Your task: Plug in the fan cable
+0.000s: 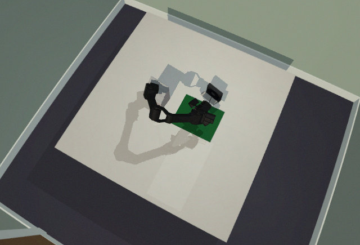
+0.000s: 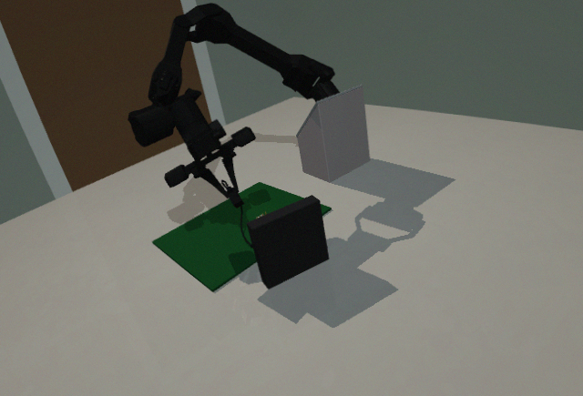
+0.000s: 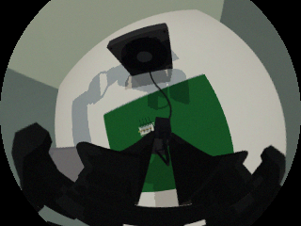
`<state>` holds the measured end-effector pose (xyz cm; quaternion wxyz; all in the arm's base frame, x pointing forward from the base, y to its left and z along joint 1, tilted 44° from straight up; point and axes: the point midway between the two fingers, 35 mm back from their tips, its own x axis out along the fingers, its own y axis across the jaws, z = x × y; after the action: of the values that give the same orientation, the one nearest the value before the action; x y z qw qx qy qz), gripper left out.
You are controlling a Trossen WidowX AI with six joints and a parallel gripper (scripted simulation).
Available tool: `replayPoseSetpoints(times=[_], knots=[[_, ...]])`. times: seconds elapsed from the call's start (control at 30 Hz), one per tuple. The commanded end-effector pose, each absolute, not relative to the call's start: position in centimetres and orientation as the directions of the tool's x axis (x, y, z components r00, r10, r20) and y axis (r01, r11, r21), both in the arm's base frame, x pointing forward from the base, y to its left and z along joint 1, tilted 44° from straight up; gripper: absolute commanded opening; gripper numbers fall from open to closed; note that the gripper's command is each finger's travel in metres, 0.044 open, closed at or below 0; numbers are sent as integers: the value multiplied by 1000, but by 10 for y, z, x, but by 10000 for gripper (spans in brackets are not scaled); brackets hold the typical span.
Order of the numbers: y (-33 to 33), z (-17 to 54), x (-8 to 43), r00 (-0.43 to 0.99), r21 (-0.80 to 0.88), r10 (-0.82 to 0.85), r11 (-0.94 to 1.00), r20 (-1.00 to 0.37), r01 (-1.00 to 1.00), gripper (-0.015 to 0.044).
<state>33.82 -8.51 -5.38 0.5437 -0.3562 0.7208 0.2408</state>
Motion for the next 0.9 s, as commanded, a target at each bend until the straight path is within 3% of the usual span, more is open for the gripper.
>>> replayPoseSetpoints(times=[0.0,0.87], knots=[[-85,-56,337,-132,-20,-195,627,-972,-779,0],[-91,-57,336,68,7,105,591,-992,-807,0]])
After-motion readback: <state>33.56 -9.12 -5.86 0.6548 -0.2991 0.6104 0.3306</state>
